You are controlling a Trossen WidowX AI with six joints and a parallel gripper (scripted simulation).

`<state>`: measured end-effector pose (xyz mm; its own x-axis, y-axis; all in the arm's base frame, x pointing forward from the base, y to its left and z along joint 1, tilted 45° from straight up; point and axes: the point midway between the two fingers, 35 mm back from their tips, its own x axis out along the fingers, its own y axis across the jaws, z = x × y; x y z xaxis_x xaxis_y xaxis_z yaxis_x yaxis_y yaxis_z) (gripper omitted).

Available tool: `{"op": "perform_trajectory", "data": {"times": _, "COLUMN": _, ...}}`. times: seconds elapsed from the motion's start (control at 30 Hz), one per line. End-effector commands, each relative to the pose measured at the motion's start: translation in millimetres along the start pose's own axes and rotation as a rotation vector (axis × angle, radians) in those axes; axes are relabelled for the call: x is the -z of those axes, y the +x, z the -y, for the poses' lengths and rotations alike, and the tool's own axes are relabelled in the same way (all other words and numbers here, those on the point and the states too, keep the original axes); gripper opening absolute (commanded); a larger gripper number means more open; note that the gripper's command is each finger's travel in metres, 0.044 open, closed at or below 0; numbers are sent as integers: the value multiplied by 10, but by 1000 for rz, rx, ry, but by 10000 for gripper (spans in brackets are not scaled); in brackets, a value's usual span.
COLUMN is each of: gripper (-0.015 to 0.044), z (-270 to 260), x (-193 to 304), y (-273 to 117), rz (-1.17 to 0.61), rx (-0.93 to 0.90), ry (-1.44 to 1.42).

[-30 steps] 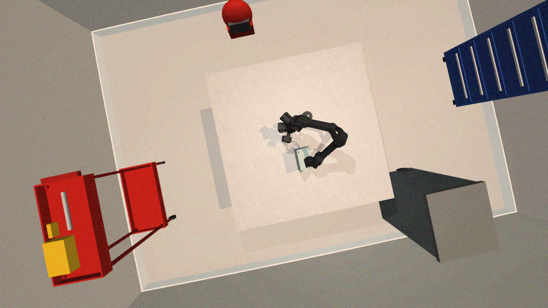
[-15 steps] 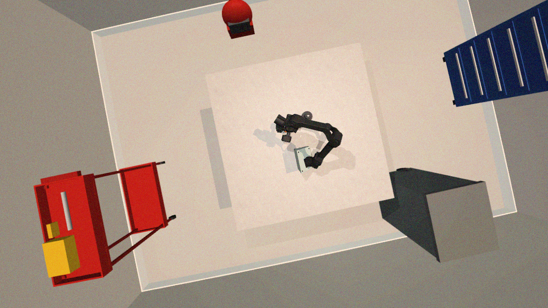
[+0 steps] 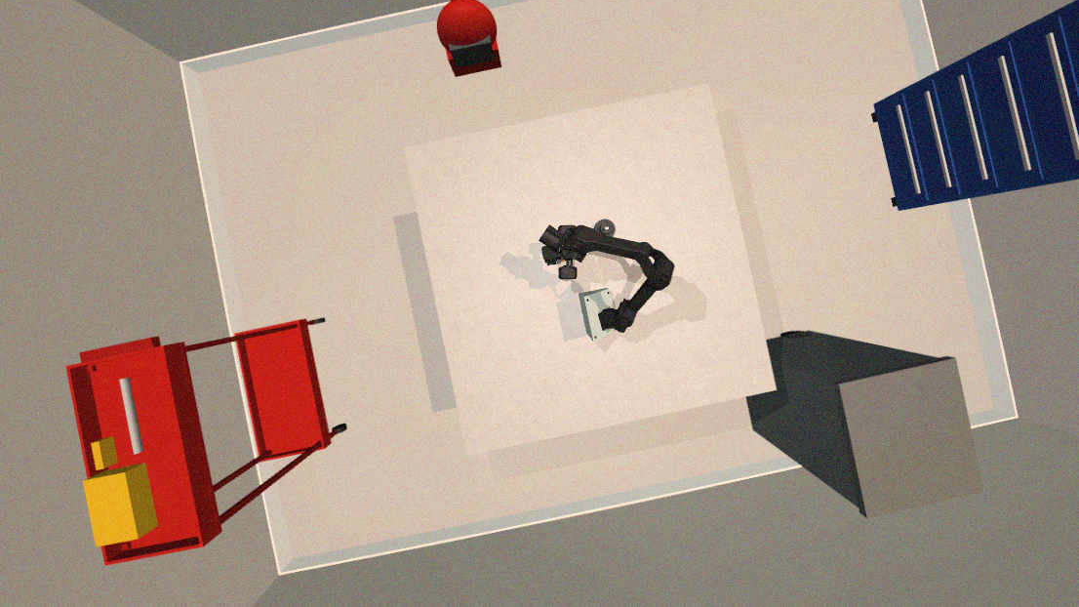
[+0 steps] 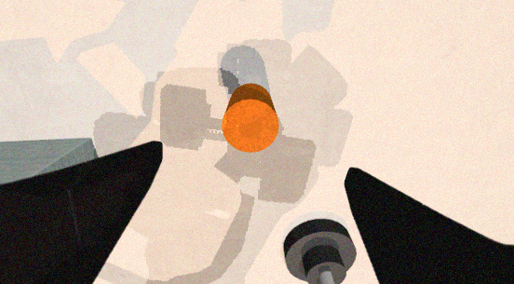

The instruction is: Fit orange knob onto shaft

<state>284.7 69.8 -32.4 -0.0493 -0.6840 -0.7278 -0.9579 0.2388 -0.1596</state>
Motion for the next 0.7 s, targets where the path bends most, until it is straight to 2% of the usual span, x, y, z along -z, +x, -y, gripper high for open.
{"op": "perform_trajectory", "data": {"times": 0.0, "gripper": 440, "z": -19, "x": 40, "y": 258, "rz": -17, "rx": -9, "ry": -11}}
{"op": "perform_trajectory", "data": {"times": 0.67, "gripper": 440, "z": -11, "x": 38, "y": 550, "rz": -16, "rx": -9, "ry": -11}}
